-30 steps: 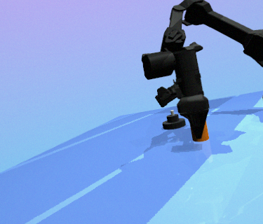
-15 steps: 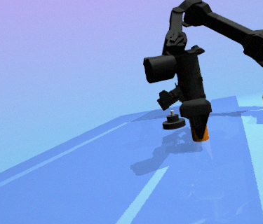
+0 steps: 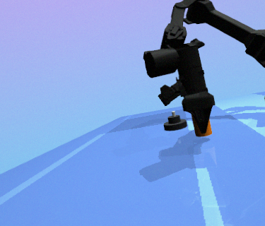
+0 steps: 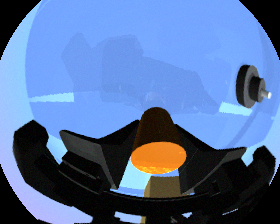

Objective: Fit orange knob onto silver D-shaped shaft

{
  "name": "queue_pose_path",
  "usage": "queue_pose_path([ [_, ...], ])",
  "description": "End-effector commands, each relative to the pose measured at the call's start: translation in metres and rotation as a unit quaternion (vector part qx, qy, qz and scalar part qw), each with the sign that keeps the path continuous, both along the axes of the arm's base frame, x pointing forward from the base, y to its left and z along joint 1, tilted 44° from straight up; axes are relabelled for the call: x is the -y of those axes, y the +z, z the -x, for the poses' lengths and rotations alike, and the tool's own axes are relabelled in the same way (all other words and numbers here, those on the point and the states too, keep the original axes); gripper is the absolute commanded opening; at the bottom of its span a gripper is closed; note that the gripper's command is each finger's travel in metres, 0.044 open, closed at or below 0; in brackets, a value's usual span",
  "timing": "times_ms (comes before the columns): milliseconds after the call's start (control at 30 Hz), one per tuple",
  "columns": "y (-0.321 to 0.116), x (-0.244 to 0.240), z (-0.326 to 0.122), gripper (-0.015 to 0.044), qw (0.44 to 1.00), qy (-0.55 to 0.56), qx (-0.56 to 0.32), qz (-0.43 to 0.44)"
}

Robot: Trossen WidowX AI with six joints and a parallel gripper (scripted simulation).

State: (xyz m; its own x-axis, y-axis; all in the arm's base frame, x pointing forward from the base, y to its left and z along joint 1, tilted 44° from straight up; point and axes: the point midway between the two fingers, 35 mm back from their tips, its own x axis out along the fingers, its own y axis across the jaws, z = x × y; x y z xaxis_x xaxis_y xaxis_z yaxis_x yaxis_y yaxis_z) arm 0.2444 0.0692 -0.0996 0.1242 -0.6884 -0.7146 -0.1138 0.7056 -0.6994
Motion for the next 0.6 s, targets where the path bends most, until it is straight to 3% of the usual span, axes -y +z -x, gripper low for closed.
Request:
queue_pose_path([
  [0, 0.016, -0.022, -0.004, 0.0, 1.0, 0.001, 0.014, -0.012],
  [433, 0.085, -0.082, 0.013, 0.0, 1.0, 0.006, 0.008, -0.01],
  [567, 0.089, -0.084, 0.014, 0.0, 1.0, 0.006, 0.008, -0.01],
])
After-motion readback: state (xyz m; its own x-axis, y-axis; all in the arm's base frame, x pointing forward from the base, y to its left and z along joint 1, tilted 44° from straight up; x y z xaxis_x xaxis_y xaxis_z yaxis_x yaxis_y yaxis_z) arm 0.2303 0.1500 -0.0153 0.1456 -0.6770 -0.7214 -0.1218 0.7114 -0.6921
